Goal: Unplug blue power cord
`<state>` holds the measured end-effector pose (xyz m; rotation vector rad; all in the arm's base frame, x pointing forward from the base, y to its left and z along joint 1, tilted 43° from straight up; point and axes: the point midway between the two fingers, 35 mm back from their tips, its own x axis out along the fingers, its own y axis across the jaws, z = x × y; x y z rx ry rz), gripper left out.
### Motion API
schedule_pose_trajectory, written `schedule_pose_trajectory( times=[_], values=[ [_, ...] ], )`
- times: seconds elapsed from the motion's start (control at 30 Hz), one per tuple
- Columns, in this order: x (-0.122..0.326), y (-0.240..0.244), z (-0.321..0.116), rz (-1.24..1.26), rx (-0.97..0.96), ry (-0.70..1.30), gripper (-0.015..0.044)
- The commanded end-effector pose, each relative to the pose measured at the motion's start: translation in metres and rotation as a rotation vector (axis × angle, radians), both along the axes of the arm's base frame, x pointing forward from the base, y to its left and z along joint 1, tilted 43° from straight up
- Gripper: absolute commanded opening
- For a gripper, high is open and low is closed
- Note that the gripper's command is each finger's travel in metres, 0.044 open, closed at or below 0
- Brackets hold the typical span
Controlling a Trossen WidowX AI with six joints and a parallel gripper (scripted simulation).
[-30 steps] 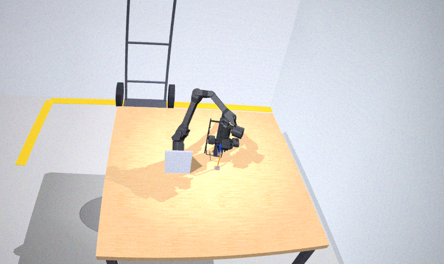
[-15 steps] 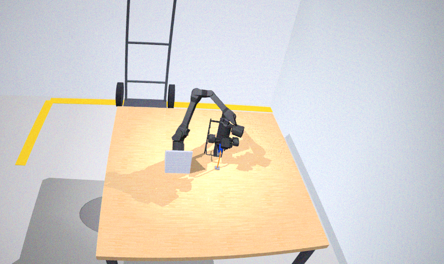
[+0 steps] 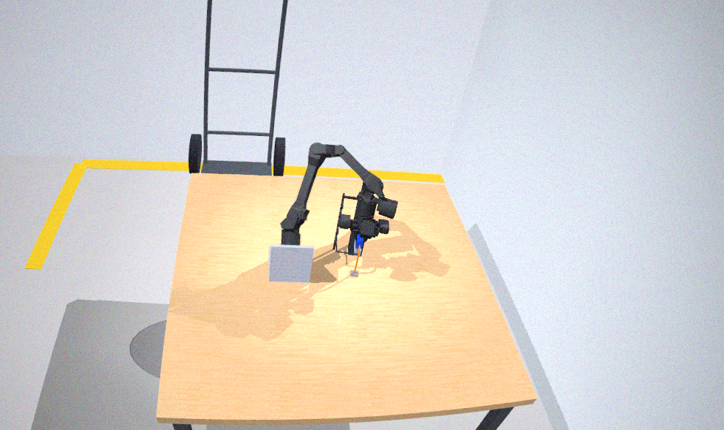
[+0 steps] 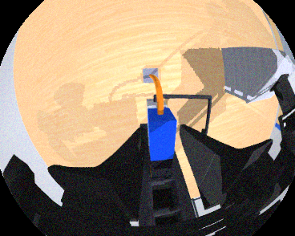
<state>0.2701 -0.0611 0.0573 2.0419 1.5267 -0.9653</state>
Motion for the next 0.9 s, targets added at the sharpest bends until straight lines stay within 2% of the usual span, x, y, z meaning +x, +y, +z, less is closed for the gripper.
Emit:
schedule_pose_trajectory(
  times=[0.0,0.4,0.5,0.87],
  values=[
    [-0.0001,0.0024,0.0027,-0.006,0.005,0.001,0.0160],
    [0.0019,0.0103,-0.0058,-0.006,0.006,0.000,0.0160],
    [0.0028,0.0084,-0.0037,0.000,-0.001,-0.003,0.0081],
    [0.0026,0.0078,-0.0042,0.000,-0.002,-0.003,0.0000]
  ],
)
